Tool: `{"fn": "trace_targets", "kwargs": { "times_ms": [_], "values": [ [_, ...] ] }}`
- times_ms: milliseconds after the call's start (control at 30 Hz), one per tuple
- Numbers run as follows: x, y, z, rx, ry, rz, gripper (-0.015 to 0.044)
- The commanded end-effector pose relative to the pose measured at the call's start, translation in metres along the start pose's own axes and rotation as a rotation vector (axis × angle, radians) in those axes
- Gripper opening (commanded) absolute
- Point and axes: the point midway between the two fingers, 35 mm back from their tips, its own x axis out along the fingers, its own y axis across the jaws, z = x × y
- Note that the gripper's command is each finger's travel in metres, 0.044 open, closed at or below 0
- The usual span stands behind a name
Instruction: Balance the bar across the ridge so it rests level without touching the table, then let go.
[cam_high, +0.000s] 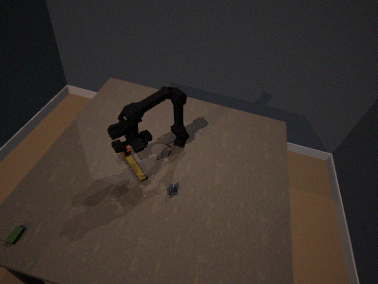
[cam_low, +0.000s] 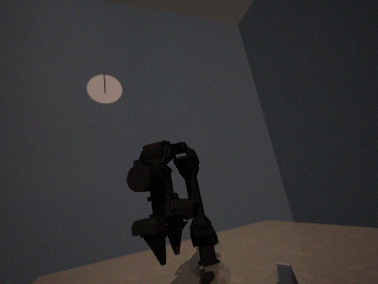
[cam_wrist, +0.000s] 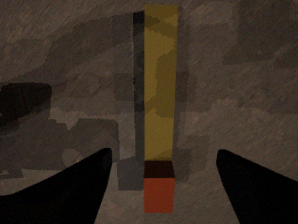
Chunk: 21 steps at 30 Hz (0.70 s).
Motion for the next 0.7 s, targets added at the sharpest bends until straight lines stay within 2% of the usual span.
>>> {"fn": "trace_targets", "kwargs": {
  "times_ms": [0, 333, 667],
  "values": [
    [0.009, -0.002, 0.001, -0.014, 0.007, -0.002, 0.0315],
    [0.076, -0.001, 0.000, -0.014, 0.007, -0.002, 0.0315],
    [0.081, -0.001, 0.000, -0.014, 0.007, -0.002, 0.0315]
  ]
}}
